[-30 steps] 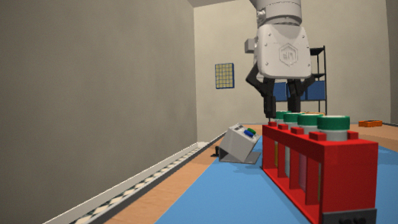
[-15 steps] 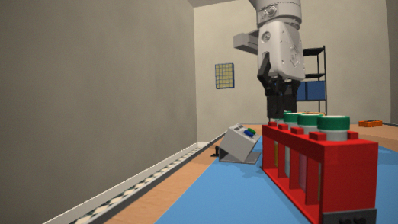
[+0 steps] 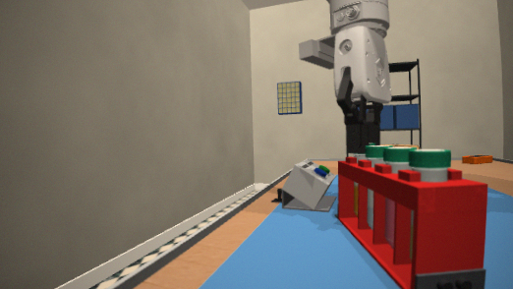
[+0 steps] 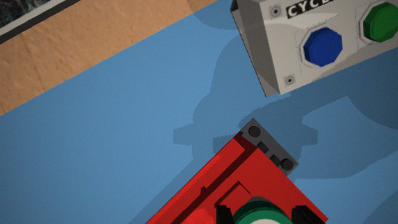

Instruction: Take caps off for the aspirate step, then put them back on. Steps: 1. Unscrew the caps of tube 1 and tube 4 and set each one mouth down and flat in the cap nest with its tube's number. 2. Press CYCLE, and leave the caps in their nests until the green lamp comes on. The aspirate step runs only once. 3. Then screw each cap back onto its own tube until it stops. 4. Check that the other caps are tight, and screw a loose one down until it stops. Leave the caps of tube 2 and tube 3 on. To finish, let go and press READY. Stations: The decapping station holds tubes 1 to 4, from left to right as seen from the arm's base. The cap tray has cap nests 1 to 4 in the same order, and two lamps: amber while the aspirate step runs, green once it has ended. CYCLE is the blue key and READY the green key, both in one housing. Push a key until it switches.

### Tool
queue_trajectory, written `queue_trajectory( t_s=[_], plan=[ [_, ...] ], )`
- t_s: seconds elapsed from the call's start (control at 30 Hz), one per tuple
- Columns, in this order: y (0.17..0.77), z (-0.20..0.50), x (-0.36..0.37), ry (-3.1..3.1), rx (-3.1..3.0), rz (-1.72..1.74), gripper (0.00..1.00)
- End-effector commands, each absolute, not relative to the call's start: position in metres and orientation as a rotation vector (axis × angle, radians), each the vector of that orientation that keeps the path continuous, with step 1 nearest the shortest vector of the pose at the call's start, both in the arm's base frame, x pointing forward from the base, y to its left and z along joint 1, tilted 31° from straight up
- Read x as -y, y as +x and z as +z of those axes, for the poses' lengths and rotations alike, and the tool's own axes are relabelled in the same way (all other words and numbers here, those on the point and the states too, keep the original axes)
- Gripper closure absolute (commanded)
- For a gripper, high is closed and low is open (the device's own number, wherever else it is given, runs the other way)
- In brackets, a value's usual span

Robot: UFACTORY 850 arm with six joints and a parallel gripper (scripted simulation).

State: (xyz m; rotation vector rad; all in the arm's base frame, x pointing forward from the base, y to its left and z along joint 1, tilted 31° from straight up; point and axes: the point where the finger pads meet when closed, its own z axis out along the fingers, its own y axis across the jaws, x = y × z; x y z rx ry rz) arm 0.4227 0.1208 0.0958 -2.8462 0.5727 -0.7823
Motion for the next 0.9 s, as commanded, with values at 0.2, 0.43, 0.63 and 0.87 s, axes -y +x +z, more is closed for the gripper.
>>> queue_trajectory(
  t_s=[0.2, 0.43, 0.63, 0.87],
  plan=[
    [0.4229, 0.0960, -0.1209, -2.794, -0.709, -0.767, 1.00],
    [0.4230, 0.0958, -0.1209, -2.635, -1.032, -0.718, 1.00],
    [0.4231, 0.0956, -0.1209, -2.444, -1.330, -0.661, 1.00],
    [0.4232, 0.0954, -0.1209, -2.225, -1.600, -0.596, 1.00]
  ],
)
